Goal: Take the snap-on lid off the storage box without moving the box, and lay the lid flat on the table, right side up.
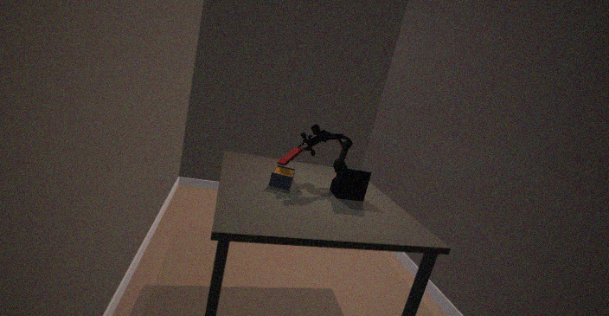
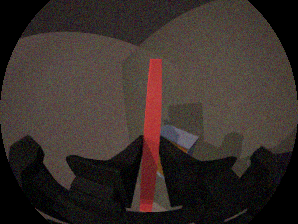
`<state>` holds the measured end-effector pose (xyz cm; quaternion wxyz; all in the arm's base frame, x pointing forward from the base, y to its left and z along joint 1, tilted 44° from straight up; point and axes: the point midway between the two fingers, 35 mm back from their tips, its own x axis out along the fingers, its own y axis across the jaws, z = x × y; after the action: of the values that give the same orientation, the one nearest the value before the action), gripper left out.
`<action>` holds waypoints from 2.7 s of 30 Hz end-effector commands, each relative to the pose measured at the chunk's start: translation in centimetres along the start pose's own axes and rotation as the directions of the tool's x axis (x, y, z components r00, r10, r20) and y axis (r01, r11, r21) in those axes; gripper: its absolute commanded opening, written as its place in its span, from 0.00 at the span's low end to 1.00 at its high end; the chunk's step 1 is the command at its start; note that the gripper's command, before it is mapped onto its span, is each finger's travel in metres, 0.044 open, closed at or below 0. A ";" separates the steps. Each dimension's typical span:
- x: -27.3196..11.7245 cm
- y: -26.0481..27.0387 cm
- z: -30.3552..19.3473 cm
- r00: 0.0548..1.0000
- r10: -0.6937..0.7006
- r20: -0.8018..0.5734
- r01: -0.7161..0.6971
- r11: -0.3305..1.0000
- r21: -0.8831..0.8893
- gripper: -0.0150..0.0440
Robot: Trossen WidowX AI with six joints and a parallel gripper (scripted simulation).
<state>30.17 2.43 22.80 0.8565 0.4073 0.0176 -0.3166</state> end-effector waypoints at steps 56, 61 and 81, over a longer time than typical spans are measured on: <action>-0.5 0.0 12.3 1.000 0.016 -0.002 -0.016 1.000 0.011 0.25; -0.6 0.0 13.3 1.000 0.017 -0.001 -0.017 1.000 0.011 0.25; -0.1 -0.6 14.0 1.000 0.018 0.000 -0.018 1.000 0.011 0.25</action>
<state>26.60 -7.73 31.81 0.8553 0.4100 0.0162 -0.3165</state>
